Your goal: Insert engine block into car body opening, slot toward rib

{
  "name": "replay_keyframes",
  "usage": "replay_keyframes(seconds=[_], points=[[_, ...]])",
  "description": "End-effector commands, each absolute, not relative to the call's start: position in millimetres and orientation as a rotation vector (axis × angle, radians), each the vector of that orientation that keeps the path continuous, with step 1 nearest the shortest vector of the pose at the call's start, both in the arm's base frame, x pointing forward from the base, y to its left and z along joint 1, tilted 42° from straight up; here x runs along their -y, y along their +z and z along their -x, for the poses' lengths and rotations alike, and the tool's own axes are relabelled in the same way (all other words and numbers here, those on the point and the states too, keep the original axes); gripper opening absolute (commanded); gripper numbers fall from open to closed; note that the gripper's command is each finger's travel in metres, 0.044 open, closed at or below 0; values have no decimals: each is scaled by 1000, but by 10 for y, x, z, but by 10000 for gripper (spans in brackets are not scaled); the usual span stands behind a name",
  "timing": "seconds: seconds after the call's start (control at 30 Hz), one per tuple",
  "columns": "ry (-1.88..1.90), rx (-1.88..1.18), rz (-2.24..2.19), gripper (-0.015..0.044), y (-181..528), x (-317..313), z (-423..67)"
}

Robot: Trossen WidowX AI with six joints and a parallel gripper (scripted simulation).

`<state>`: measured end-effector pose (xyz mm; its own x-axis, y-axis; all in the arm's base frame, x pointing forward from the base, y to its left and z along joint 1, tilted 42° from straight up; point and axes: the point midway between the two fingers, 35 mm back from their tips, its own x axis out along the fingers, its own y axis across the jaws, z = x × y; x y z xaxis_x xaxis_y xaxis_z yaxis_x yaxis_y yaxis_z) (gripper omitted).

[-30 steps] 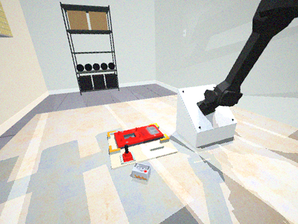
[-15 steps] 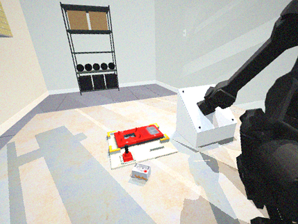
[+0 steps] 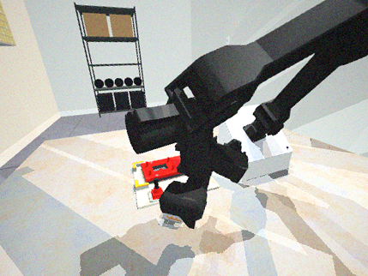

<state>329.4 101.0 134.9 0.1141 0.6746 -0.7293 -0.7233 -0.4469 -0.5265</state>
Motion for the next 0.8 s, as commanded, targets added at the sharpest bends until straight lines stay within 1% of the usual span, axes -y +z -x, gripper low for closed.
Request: replay_keyframes(seconds=[0.0, 0.07, 0.27, 0.33, 0.47, 0.77], points=[[1581, -66, 1299, 440, 1148, -335, -3365], [1579, -63, 1301, 440, 1082, -125, -3352], [1578, -62, 1302, 440, 1073, -78, -3426], [1580, -63, 1301, 440, 982, -155, -3451], [1578, -60, 1300, 440, 577, -523, -3516], [1577, -59, 1300, 440, 447, -646, -3519]])
